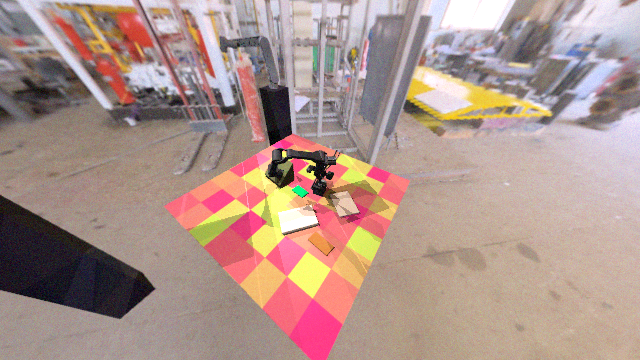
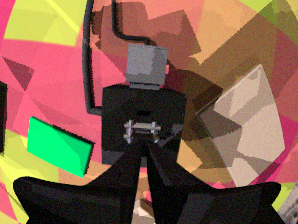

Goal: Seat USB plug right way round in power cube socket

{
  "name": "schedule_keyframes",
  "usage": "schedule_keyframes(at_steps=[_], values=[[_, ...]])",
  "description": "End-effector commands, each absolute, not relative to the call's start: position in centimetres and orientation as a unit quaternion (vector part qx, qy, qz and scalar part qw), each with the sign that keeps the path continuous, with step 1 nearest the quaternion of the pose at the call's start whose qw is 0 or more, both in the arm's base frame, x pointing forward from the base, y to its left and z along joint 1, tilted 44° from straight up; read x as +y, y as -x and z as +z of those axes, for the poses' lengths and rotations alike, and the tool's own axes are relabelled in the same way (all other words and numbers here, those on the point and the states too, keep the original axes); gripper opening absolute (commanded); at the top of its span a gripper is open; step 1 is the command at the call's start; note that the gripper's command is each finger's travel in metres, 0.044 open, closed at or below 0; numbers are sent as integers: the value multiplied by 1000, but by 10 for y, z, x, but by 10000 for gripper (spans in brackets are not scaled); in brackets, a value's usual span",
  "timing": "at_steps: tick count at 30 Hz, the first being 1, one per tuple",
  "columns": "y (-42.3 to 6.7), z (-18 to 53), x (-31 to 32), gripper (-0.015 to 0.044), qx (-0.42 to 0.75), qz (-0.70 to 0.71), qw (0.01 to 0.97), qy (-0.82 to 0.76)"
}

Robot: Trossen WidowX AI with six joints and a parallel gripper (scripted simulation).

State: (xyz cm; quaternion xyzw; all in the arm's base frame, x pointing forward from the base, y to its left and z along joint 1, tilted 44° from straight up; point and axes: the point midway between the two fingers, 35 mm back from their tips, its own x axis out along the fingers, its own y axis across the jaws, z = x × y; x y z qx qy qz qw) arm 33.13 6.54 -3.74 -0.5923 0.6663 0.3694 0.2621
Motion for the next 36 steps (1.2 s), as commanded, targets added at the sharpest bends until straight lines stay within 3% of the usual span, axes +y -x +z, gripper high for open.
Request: schedule_keyframes(at_steps=[1, 36], values=[[-331, -38, 65, 0, 665, 372, 262, 593], [-331, -41, 62, 0, 665, 372, 262, 593]])
